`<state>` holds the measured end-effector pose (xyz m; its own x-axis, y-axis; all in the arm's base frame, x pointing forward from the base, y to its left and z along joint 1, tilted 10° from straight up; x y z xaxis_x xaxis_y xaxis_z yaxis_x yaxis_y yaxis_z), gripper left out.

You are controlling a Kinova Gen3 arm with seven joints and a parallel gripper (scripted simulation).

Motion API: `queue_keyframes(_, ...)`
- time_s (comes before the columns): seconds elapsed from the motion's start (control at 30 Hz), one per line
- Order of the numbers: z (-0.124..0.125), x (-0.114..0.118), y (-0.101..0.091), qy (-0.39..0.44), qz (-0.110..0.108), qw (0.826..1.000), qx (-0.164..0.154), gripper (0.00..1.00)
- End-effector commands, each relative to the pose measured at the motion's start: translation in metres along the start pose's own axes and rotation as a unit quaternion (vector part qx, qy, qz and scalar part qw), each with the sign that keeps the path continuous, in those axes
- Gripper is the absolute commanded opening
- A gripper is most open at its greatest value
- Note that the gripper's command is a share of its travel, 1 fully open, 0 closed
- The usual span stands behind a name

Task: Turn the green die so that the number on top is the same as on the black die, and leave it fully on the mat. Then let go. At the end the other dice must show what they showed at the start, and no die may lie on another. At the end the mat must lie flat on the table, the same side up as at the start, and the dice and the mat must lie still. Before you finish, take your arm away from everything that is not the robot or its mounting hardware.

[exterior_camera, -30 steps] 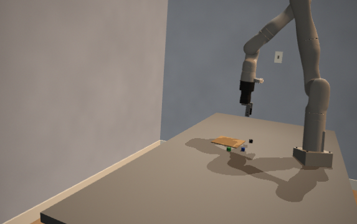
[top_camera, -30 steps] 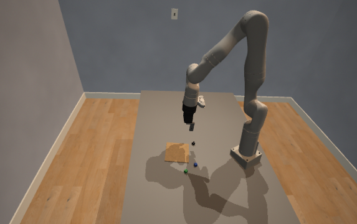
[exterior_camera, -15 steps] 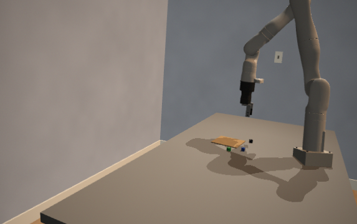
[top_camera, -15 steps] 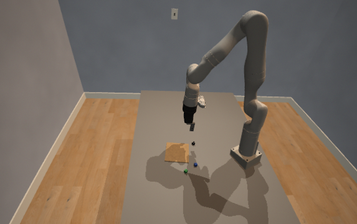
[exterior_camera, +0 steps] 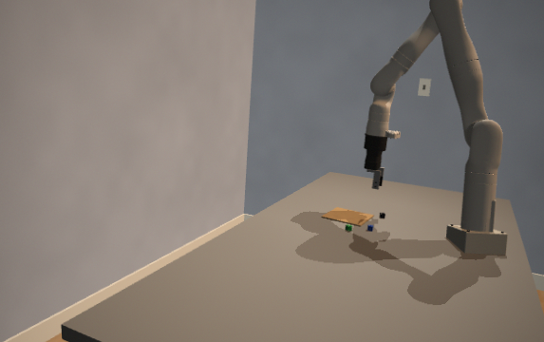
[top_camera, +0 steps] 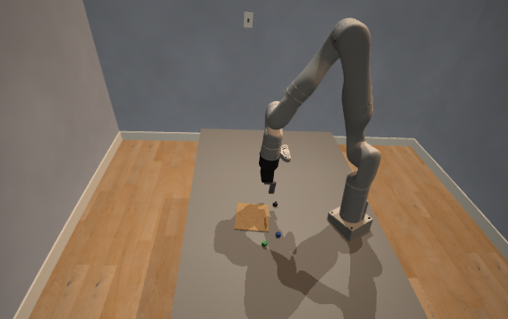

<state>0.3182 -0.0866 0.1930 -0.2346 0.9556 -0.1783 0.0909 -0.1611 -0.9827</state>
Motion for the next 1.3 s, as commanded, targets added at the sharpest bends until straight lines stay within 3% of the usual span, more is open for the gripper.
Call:
queue_keyframes(0.0,0.004,0.001,0.02,0.002,-0.002,1.0,0.007,1.0)
queue_keyframes(0.53,0.007,0.002,0.072,0.002,-0.002,1.0,0.007,1.0)
queue_keyframes(1.27,0.007,0.002,0.076,0.002,-0.002,1.0,0.007,1.0)
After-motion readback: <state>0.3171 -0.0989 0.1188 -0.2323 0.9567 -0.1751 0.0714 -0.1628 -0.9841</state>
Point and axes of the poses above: the point where the finger pads meet when closed, its own y axis out along the fingers, its own x axis across the jaws, z = x × y, the point moved 8 cm from there along -y, back along the fingers, and after that the axes turned 15 degrees about -y, right-handed, at the moved point
